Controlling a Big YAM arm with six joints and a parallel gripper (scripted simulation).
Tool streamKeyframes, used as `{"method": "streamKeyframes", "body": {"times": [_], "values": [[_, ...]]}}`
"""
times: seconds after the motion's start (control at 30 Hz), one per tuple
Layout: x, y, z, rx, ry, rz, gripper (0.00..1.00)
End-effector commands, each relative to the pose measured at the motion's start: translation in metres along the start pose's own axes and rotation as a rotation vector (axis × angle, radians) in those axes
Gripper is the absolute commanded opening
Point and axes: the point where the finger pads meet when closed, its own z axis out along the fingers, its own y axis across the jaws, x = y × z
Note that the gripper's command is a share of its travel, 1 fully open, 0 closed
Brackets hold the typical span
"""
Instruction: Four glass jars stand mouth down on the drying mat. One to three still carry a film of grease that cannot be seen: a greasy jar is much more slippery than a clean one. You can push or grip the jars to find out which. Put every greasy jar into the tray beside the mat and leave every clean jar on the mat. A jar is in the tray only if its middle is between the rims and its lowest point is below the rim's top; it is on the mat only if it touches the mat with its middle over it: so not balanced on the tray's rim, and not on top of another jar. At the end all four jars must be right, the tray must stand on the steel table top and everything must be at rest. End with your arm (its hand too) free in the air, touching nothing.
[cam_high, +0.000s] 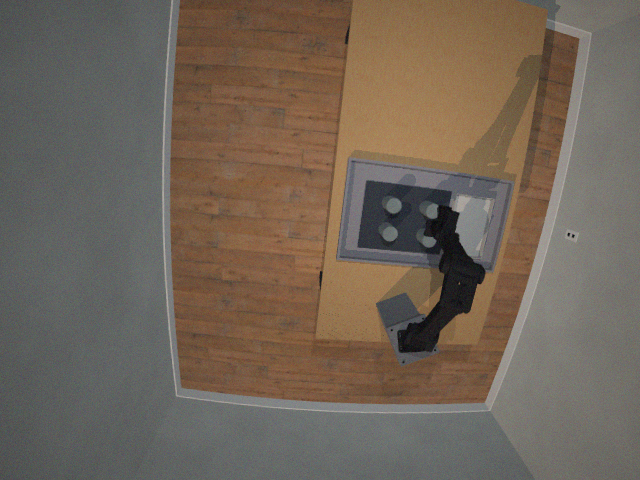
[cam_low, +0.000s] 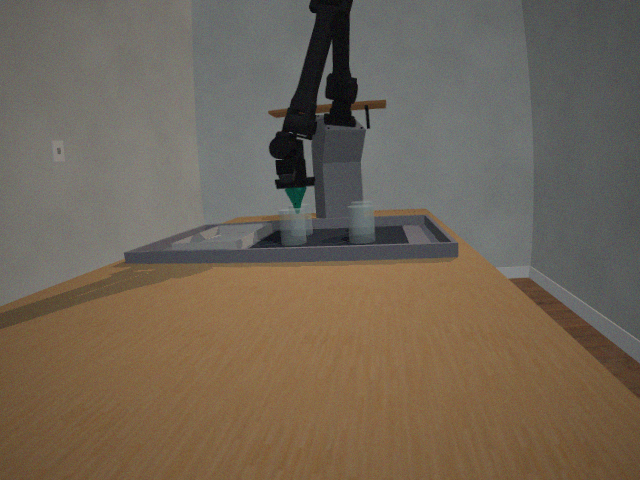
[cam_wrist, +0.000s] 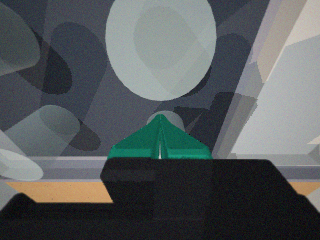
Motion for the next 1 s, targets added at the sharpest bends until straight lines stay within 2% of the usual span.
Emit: {"method": "streamKeyframes", "body": {"times": [0.0,0.97], "values": [[0.0001,0.0059,0.0032,-0.002,-0.003,-0.003,0.00],[-0.0032,0.0059,0.0032,-0.002,-0.003,-0.003,0.00]]}}
